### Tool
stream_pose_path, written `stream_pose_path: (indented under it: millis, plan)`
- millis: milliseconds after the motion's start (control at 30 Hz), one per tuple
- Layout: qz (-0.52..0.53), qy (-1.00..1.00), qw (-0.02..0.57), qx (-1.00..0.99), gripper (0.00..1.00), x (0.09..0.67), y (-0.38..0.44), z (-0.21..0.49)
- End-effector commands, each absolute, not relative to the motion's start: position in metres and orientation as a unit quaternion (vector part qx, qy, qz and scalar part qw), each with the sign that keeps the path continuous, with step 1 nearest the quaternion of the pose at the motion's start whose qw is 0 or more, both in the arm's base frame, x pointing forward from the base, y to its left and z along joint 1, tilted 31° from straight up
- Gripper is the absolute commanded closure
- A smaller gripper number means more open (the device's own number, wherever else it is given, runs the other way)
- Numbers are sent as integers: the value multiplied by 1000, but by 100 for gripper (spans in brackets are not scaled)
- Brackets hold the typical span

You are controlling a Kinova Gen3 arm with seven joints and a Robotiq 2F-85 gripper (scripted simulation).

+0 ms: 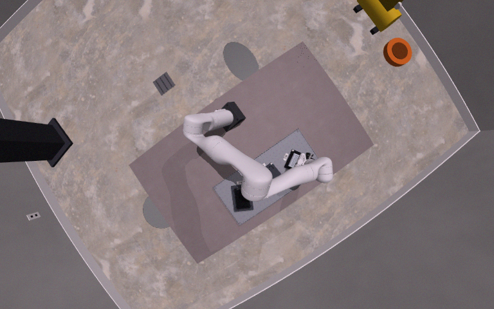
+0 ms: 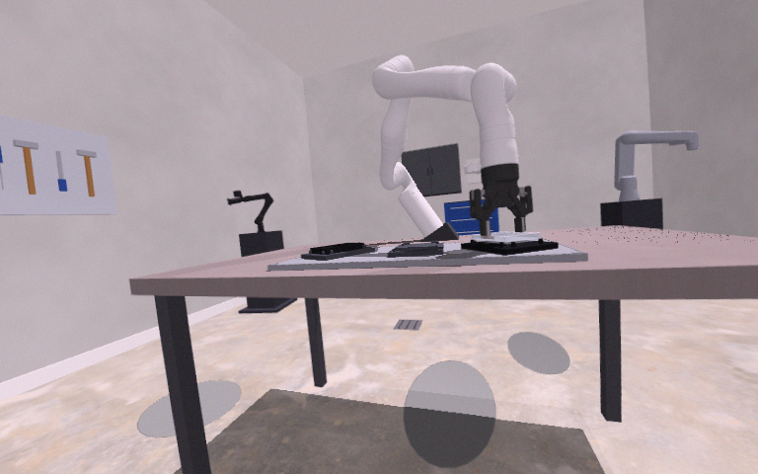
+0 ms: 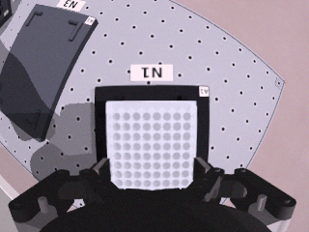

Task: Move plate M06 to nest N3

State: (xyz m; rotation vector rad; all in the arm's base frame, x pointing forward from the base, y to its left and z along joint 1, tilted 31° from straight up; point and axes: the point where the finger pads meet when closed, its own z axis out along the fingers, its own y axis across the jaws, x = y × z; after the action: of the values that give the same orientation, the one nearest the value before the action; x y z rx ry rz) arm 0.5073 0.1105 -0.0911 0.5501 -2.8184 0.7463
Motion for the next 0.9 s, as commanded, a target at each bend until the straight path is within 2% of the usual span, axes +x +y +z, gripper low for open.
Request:
stream_pose_path:
  millis: [0, 867]
  plan:
    - [249, -946, 87, 186, 100, 508, 116, -84]
    - [249, -946, 88, 189, 100, 509, 132, -59]
